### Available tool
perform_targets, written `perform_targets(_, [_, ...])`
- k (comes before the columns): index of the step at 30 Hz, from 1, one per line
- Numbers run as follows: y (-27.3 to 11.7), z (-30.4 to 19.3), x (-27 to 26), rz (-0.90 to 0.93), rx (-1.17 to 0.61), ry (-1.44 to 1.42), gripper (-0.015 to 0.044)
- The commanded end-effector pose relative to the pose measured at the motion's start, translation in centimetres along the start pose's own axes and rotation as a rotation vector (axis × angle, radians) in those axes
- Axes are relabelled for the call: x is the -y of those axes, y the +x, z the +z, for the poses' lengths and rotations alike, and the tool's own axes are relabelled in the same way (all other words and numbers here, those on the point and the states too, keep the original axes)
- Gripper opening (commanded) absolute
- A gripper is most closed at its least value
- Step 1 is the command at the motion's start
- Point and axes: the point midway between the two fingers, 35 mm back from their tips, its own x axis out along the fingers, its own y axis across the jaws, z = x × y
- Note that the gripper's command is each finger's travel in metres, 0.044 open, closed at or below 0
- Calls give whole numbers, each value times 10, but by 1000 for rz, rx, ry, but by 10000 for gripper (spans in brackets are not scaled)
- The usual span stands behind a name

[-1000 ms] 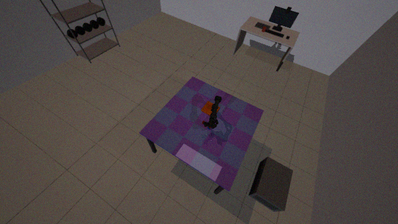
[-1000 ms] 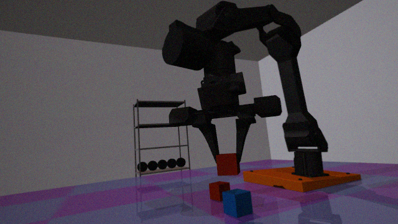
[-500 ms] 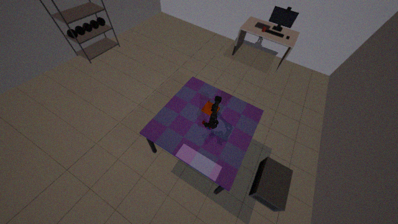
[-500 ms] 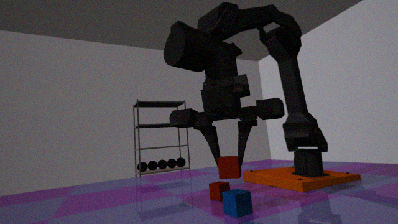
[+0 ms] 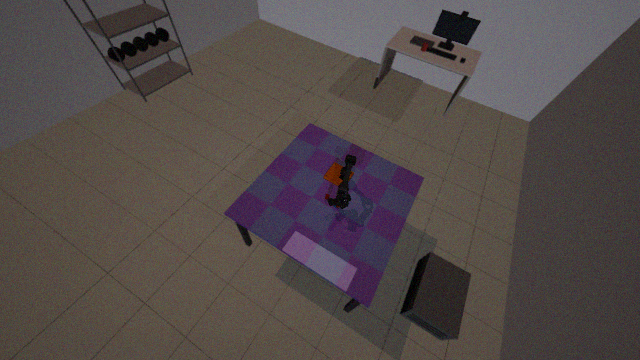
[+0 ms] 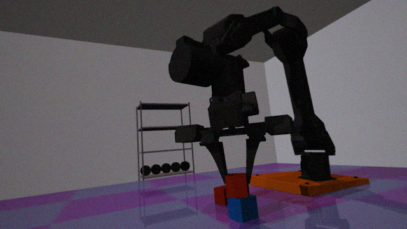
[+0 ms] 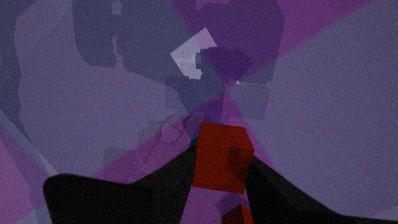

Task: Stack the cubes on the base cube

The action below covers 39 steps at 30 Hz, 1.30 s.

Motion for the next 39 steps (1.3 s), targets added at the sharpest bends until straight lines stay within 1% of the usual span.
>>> perform_targets(1, [3, -1, -2, 7, -3, -1, 105])
perform_targets(27, [4, -1, -2, 7, -3, 1, 105])
perform_targets(31, [4, -1, -2, 7, -3, 1, 205])
perform_targets(36, [4, -1, -2, 7, -3, 1, 205])
perform_targets(39, [-4, -1, -1, 3, -3, 0, 205])
